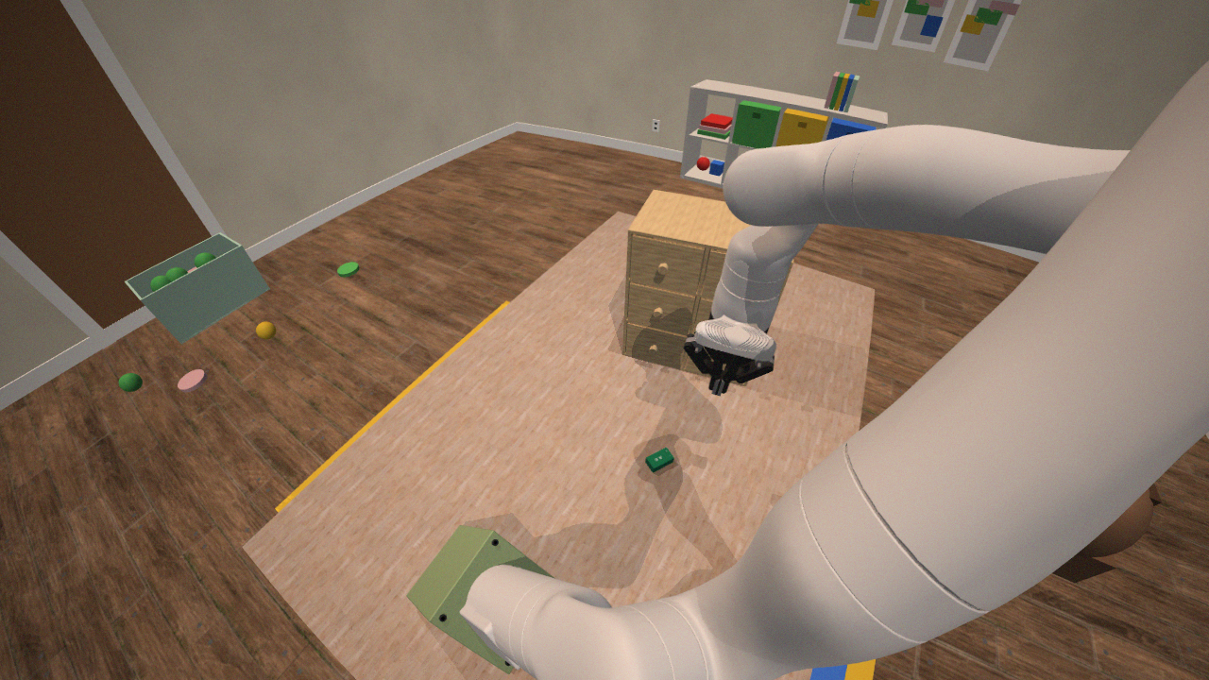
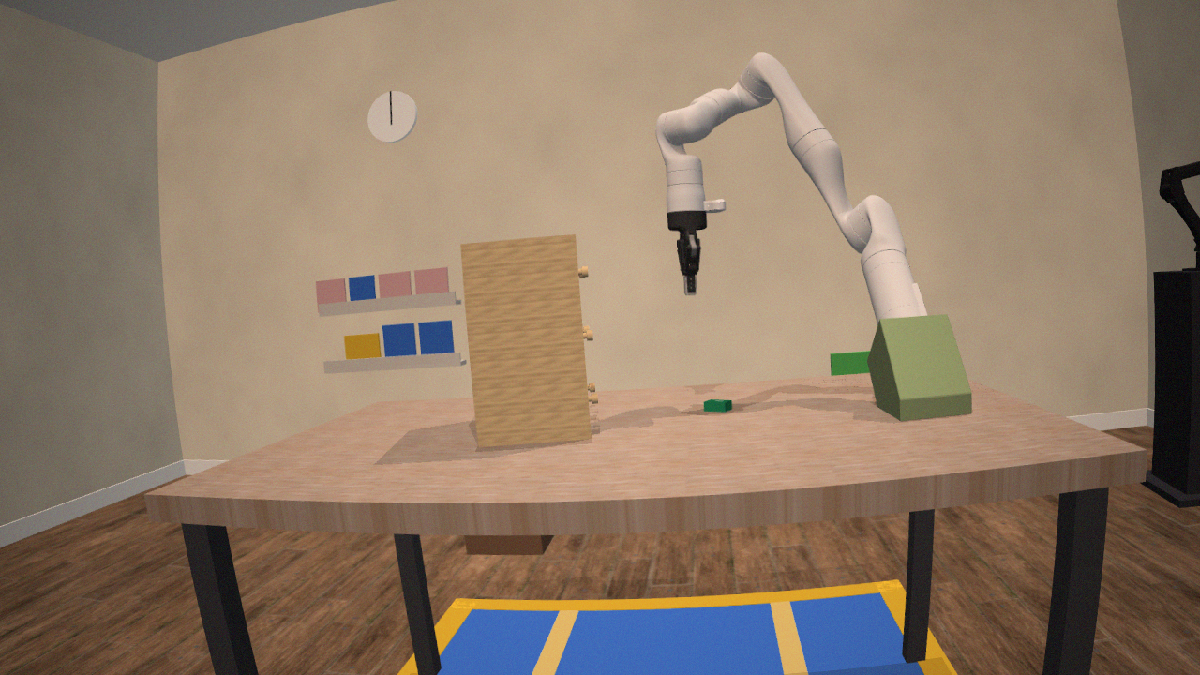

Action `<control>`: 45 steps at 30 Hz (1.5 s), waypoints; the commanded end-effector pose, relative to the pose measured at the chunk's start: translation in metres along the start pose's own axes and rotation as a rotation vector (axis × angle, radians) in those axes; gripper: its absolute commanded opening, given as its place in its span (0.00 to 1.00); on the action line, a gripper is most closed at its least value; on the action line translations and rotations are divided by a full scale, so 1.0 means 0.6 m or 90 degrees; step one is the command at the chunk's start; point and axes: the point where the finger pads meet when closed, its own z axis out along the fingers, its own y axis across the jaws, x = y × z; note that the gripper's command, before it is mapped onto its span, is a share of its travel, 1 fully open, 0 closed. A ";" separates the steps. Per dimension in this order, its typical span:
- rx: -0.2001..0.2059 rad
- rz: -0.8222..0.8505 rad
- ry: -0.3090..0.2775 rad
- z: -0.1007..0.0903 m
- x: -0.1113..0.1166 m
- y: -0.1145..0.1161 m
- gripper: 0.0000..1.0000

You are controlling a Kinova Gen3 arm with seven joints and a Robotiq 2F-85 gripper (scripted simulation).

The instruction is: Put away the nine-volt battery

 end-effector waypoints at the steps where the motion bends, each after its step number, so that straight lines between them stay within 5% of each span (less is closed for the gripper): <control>1: 0.000 -0.008 0.013 -0.007 0.001 0.002 0.00; 28: -0.003 -0.010 0.020 -0.012 0.003 0.009 0.00; 37: -0.007 -0.001 0.016 -0.013 -0.006 0.067 0.00; 45: -0.007 -0.001 0.016 -0.013 -0.017 0.181 0.00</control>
